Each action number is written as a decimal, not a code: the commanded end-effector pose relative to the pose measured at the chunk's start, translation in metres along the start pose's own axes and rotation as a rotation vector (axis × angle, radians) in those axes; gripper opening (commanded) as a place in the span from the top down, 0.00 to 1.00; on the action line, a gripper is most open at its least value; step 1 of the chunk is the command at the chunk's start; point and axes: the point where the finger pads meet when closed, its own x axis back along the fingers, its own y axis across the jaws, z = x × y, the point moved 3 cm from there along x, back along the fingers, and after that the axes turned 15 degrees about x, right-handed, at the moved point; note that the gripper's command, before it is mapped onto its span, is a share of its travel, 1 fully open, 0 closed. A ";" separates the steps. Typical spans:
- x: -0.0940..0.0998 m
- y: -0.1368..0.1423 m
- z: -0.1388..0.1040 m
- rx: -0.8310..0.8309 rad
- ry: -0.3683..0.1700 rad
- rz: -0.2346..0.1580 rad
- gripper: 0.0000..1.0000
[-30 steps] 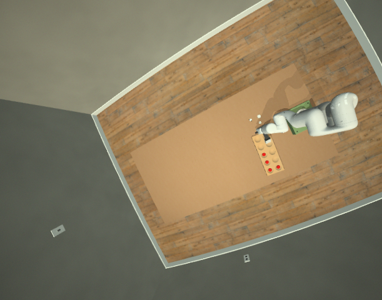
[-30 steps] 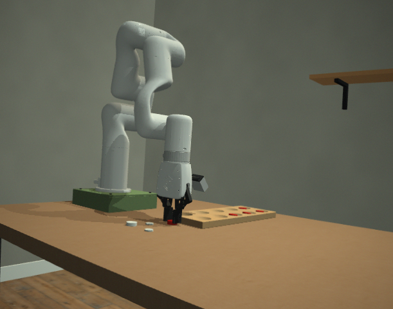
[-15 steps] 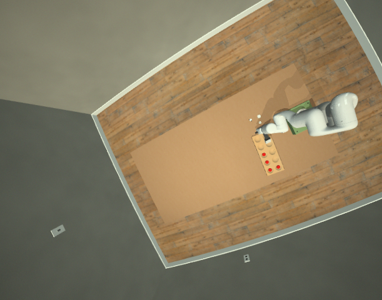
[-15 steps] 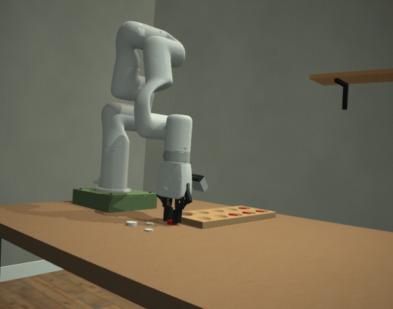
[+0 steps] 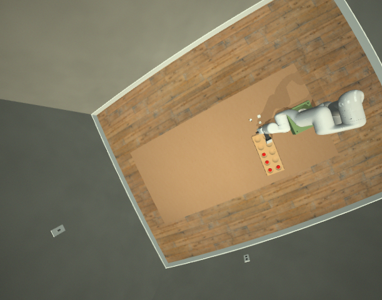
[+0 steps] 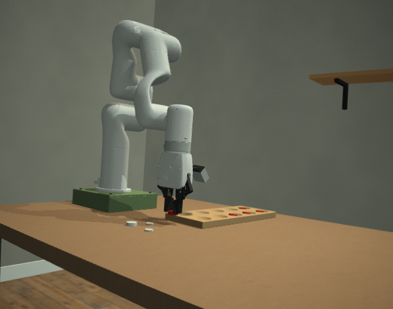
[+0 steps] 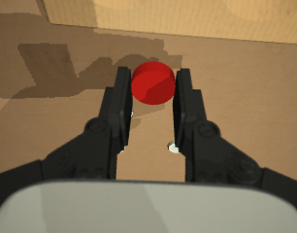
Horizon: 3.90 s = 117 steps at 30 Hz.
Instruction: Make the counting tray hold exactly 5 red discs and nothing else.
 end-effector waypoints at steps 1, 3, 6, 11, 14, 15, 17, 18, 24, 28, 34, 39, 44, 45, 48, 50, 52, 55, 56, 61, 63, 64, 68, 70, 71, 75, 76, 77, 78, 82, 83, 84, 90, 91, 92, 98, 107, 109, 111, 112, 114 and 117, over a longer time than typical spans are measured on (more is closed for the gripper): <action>0.043 0.001 -0.001 0.000 -0.001 -0.003 1.00; 0.043 0.001 -0.001 0.000 -0.001 -0.003 1.00; 0.066 0.000 -0.001 0.000 -0.001 -0.003 1.00; 0.072 0.000 0.000 0.000 -0.001 -0.003 1.00; 0.074 0.013 0.019 0.000 -0.003 -0.004 1.00; 0.075 0.023 0.034 0.000 -0.004 -0.004 1.00; 0.076 0.030 0.047 0.000 -0.005 -0.005 1.00; 0.077 0.034 0.055 0.000 -0.005 -0.005 1.00; 0.080 0.051 0.097 0.000 -0.007 -0.007 1.00; 0.082 0.061 0.134 0.000 -0.009 -0.008 1.00; 0.085 0.070 0.188 0.000 -0.010 -0.011 1.00; 0.087 0.070 0.230 0.000 -0.011 -0.012 1.00; 0.088 0.067 0.270 0.000 -0.011 -0.014 1.00; 0.089 0.067 0.273 0.000 -0.011 -0.014 1.00; 0.087 0.067 0.273 0.000 -0.011 -0.014 1.00; 0.076 0.067 0.274 0.000 -0.011 -0.014 1.00; 0.057 0.068 0.274 0.000 -0.011 -0.014 1.00; 0.046 0.067 0.274 0.000 -0.011 -0.014 1.00; 0.035 0.068 0.274 0.000 -0.011 -0.014 1.00; 0.004 0.068 0.274 0.000 -0.011 -0.014 1.00; 0.004 0.068 0.274 0.000 -0.011 -0.014 1.00; 0.004 0.068 0.274 0.000 -0.011 -0.014 1.00; 0.000 0.068 0.274 0.000 -0.011 -0.014 1.00; -0.001 0.068 0.274 0.000 -0.011 -0.014 1.00; -0.001 0.068 0.274 0.000 -0.011 -0.014 1.00; -0.007 0.067 0.274 0.000 -0.011 -0.014 1.00; -0.008 0.067 0.274 0.000 -0.011 -0.014 1.00; -0.009 0.067 0.274 0.000 -0.011 -0.014 1.00; -0.010 0.067 0.274 0.000 -0.011 -0.014 1.00; -0.011 0.067 0.274 0.000 -0.011 -0.014 1.00; -0.011 0.067 0.274 0.000 -0.011 -0.014 1.00; -0.011 0.067 0.274 0.000 -0.011 -0.014 1.00; -0.011 0.067 0.274 0.000 -0.011 -0.014 1.00; -0.011 0.067 0.274 0.000 -0.011 -0.014 1.00; -0.011 0.067 0.274 0.000 -0.011 -0.014 1.00; -0.011 0.067 0.274 0.000 -0.011 -0.014 0.67; -0.011 0.067 0.274 0.000 -0.011 -0.014 0.67; -0.011 0.067 0.274 0.000 -0.011 -0.014 0.67; -0.011 0.067 0.274 0.000 -0.011 -0.014 0.67; -0.011 0.067 0.274 0.000 -0.011 -0.014 0.67; -0.011 0.067 0.274 0.000 -0.011 -0.014 0.67; -0.011 0.067 0.274 0.000 -0.011 -0.014 0.67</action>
